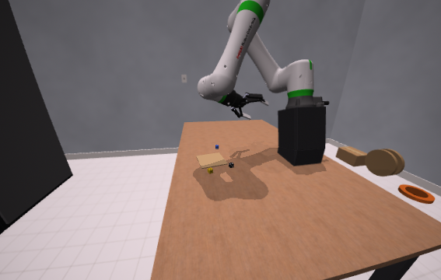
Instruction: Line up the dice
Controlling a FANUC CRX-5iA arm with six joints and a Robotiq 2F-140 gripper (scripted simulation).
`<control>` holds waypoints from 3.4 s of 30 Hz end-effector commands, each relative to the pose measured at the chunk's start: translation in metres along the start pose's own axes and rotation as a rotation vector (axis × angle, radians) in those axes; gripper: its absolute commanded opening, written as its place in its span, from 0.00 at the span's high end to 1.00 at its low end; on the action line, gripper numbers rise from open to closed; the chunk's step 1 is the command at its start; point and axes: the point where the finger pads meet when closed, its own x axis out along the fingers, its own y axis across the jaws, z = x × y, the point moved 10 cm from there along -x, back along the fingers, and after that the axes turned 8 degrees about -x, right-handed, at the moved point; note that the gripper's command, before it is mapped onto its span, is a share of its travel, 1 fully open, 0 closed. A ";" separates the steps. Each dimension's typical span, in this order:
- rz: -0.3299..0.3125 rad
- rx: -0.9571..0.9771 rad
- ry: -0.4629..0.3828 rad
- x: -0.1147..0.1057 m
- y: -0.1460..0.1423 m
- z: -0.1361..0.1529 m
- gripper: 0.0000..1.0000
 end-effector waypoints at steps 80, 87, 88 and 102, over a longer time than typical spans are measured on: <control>0.838 0.278 0.827 -0.125 0.127 0.001 0.00; 0.838 0.278 0.827 -0.111 0.154 -0.019 0.00; 0.838 0.278 0.827 -0.109 0.159 -0.022 0.00; 0.838 0.278 0.827 -0.099 0.177 -0.036 0.00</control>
